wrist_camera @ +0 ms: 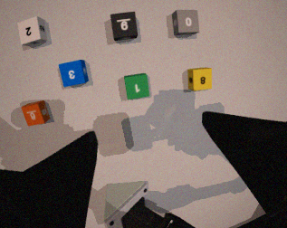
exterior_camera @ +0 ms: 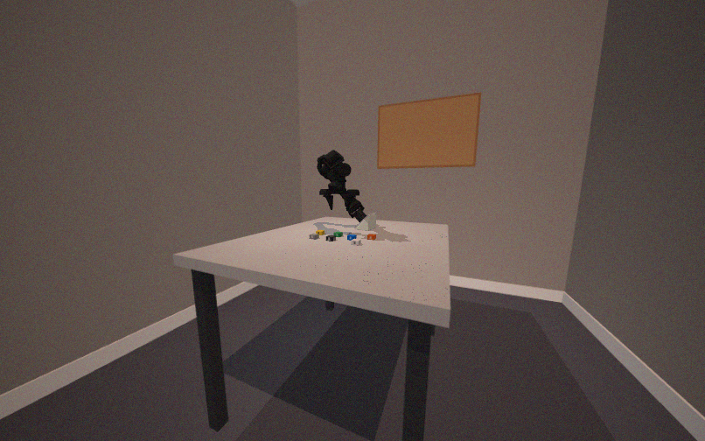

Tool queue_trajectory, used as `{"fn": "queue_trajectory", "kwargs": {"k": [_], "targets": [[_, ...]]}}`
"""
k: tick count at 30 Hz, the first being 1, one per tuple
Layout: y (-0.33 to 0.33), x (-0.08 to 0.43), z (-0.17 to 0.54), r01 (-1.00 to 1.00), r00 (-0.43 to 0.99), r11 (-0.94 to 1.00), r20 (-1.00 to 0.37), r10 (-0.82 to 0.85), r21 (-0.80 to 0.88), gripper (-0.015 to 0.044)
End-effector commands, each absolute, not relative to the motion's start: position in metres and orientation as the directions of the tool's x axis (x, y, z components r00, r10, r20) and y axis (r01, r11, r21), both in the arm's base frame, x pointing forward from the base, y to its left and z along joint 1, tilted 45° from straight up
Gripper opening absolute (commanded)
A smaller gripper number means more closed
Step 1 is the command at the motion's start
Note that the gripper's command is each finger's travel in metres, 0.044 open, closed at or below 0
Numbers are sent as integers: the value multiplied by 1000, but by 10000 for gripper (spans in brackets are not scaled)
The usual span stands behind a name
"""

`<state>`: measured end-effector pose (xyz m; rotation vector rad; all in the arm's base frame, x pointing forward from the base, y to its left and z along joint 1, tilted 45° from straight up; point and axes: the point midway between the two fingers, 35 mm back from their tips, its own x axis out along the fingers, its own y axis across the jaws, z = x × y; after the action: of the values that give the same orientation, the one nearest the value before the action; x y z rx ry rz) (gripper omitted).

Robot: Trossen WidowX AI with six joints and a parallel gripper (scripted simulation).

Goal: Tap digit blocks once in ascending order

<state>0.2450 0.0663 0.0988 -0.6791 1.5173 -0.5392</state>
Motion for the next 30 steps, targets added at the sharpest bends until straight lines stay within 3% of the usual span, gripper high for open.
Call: {"fn": "queue_trajectory", "kwargs": {"k": [1,12,30], "targets": [[67,244,98,-88,-2,714,-716,-698,-695,400],[132,292,36,-85,2,718,-720,-694,-691,400],[133,293,35,-85,2,718,-720,-694,-691,400]]}}
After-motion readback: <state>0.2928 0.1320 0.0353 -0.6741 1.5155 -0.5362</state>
